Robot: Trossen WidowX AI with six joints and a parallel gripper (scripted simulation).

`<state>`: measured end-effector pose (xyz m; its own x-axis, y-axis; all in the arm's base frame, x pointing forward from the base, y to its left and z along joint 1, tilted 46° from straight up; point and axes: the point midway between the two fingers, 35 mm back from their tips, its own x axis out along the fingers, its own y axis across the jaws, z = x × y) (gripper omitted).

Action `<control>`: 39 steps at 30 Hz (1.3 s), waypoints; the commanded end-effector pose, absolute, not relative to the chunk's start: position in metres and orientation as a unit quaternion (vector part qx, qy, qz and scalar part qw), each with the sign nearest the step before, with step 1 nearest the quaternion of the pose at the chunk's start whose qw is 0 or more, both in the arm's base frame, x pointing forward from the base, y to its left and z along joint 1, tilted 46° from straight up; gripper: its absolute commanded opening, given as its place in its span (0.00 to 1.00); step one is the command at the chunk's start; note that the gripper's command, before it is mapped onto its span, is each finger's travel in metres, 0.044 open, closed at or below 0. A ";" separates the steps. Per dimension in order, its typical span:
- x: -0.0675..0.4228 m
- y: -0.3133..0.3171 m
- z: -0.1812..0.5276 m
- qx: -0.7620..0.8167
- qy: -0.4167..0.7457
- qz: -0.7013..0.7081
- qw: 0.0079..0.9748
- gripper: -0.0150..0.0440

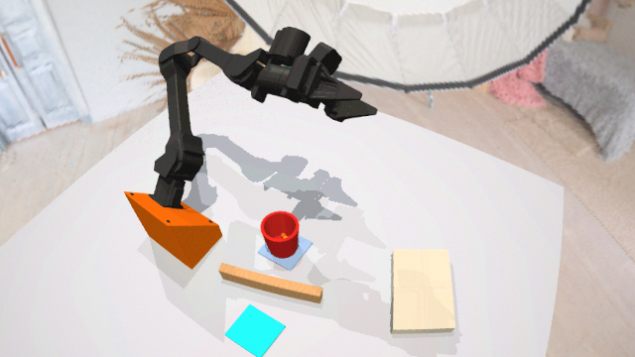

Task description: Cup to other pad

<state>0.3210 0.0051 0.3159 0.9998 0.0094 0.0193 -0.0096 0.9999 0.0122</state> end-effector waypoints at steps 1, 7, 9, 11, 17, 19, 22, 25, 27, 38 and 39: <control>0.323 0.005 0.311 0.009 0.001 0.007 1.000 0.89; 0.328 0.006 0.179 0.149 0.322 0.042 0.934 0.62; 0.311 0.009 0.142 0.219 0.426 0.037 0.877 0.53; 0.288 0.013 0.113 0.299 0.525 0.022 0.796 0.50; 0.222 0.033 0.093 0.525 0.705 -0.063 0.472 0.50; 0.218 0.035 0.096 0.546 0.715 -0.075 0.430 0.50; 0.218 0.032 0.092 0.546 0.715 -0.075 0.430 0.50; 0.218 0.032 0.092 0.546 0.715 -0.075 0.430 0.50; 0.218 0.032 0.092 0.546 0.715 -0.075 0.430 0.50; 0.219 0.037 0.086 0.546 0.715 -0.076 0.431 0.50; 0.219 0.039 0.084 0.546 0.715 -0.076 0.431 0.50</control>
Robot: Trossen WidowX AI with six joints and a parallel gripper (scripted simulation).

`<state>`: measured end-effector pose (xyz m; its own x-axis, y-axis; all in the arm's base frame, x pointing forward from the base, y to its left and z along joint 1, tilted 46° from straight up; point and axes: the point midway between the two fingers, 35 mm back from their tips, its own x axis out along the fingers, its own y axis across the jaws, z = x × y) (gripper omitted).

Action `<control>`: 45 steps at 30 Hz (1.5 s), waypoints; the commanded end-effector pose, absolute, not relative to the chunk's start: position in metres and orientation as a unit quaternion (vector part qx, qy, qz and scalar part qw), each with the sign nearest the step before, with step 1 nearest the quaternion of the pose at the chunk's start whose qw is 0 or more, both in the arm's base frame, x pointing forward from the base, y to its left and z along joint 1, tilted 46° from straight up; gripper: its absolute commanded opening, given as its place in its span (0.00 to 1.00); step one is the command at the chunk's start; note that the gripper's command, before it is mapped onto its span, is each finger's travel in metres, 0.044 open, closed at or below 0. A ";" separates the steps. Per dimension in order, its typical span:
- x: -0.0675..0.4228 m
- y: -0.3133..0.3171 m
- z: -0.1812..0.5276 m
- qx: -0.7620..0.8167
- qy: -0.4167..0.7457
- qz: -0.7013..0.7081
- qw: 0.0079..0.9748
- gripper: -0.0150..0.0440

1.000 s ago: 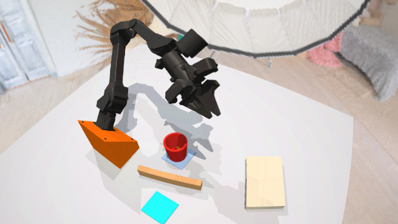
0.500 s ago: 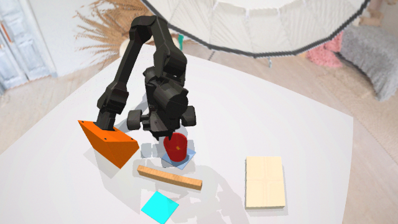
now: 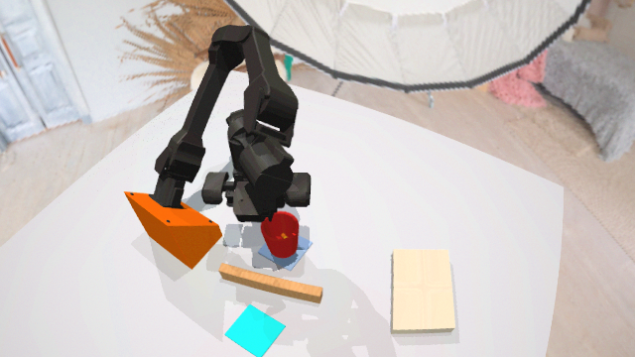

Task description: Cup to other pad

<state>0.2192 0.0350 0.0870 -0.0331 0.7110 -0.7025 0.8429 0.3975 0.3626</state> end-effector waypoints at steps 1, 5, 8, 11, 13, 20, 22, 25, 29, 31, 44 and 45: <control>0.219 0.040 0.083 0.546 0.715 -0.076 0.431 0.50; 0.220 0.044 0.078 0.546 0.714 -0.076 0.431 0.50; 0.220 0.048 0.075 0.546 0.714 -0.076 0.431 0.50; 0.220 0.051 0.071 0.546 0.714 -0.076 0.431 0.50; 0.220 0.054 0.069 0.546 0.714 -0.076 0.431 0.50; 0.219 0.062 0.061 0.546 0.714 -0.076 0.431 0.50; 0.219 0.064 0.059 0.546 0.714 -0.076 0.431 0.50; 0.218 0.068 0.056 0.546 0.714 -0.075 0.431 0.50; 0.218 0.073 0.051 0.547 0.714 -0.075 0.430 0.50; 0.217 0.075 0.049 0.547 0.715 -0.074 0.430 0.50; 0.216 0.076 0.048 0.544 0.715 -0.074 0.432 0.31; 0.216 0.076 0.048 0.544 0.715 -0.074 0.432 0.30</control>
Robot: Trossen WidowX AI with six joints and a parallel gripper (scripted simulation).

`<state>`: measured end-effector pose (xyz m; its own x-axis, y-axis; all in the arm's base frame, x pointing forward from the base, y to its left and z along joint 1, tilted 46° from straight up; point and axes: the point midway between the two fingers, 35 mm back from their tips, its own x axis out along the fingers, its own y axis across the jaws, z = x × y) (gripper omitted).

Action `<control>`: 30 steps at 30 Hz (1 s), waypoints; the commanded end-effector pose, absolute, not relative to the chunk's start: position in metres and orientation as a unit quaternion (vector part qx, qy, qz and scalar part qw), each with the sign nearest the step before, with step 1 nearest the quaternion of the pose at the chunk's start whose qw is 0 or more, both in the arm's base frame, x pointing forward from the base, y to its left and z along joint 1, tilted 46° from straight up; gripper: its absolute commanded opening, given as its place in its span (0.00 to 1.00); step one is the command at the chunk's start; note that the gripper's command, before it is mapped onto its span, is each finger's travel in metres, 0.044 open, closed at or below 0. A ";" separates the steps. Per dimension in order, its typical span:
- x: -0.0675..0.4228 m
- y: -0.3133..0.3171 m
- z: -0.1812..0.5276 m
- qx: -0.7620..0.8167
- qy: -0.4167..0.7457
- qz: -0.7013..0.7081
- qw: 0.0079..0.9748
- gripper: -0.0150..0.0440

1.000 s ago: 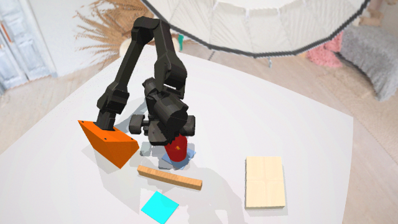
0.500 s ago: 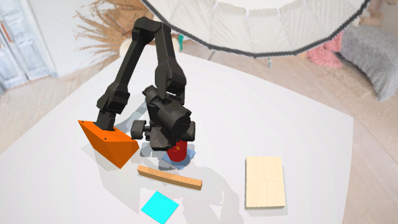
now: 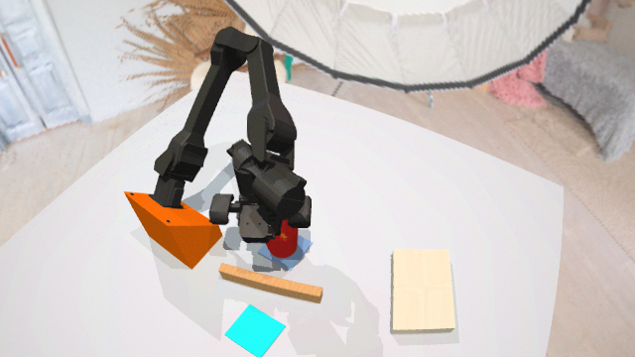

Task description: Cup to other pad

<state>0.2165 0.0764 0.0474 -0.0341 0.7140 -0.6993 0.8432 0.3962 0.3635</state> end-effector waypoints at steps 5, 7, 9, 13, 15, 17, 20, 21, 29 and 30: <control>0.216 0.076 0.048 0.544 0.715 -0.074 0.432 0.25; 0.217 0.076 0.048 0.544 0.715 -0.074 0.432 0.25; 0.217 0.074 0.049 0.544 0.715 -0.075 0.432 0.25; 0.218 0.066 0.056 0.544 0.715 -0.076 0.433 0.25; 0.219 0.061 0.060 0.544 0.715 -0.076 0.433 0.25; 0.219 0.057 0.065 0.544 0.715 -0.076 0.432 0.25; 0.220 0.050 0.072 0.545 0.715 -0.076 0.432 0.25; 0.220 0.047 0.074 0.545 0.715 -0.076 0.432 0.25; 0.221 0.033 0.089 0.546 0.715 -0.075 0.430 0.25; 0.221 0.033 0.090 0.546 0.715 -0.075 0.430 0.25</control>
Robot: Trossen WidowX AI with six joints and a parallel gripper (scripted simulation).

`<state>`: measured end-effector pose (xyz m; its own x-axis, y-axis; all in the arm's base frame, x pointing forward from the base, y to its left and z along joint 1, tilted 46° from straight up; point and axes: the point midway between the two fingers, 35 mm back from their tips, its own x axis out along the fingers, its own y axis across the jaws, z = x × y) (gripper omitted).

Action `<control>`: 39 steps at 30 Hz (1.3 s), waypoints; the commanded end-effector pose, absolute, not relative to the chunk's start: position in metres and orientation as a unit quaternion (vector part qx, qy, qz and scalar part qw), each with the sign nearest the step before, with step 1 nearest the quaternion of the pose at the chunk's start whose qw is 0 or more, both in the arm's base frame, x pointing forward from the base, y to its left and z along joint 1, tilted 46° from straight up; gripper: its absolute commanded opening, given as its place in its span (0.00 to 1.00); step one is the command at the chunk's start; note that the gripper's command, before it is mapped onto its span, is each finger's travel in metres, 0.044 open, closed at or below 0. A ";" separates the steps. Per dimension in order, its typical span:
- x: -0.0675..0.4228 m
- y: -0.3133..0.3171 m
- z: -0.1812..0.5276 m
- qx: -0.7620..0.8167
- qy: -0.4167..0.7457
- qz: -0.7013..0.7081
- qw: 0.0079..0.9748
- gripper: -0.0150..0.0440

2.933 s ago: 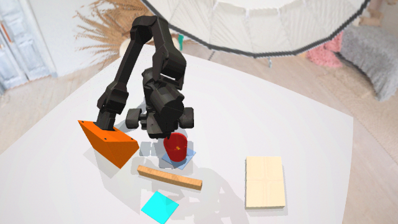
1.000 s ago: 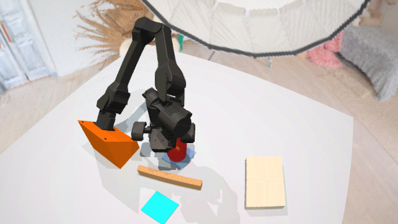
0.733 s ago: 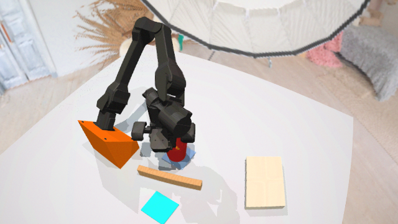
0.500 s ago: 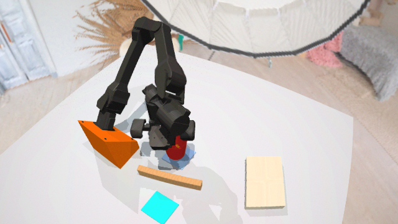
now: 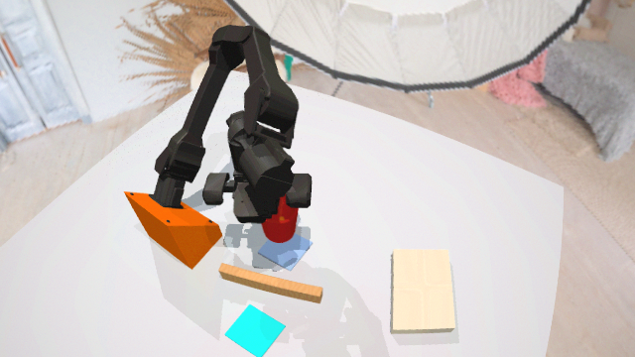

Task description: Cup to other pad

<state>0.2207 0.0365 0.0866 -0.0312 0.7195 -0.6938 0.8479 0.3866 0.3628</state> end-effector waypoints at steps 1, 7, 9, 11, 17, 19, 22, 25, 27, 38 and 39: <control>0.221 0.033 0.090 0.546 0.715 -0.075 0.430 0.25; 0.221 0.035 0.088 0.549 0.714 -0.075 0.428 0.25; 0.221 0.035 0.088 0.549 0.714 -0.075 0.428 0.25; 0.221 0.035 0.088 0.549 0.714 -0.075 0.428 0.25; 0.221 0.035 0.088 0.549 0.714 -0.075 0.428 0.25; 0.221 0.034 0.088 0.549 0.714 -0.075 0.428 0.25; 0.223 0.032 0.086 0.549 0.714 -0.075 0.429 0.25; 0.225 0.028 0.082 0.548 0.714 -0.075 0.429 0.25; 0.226 0.026 0.079 0.548 0.714 -0.075 0.430 0.25; 0.234 0.013 0.066 0.547 0.714 -0.075 0.431 0.25; 0.235 0.011 0.064 0.546 0.714 -0.075 0.431 0.25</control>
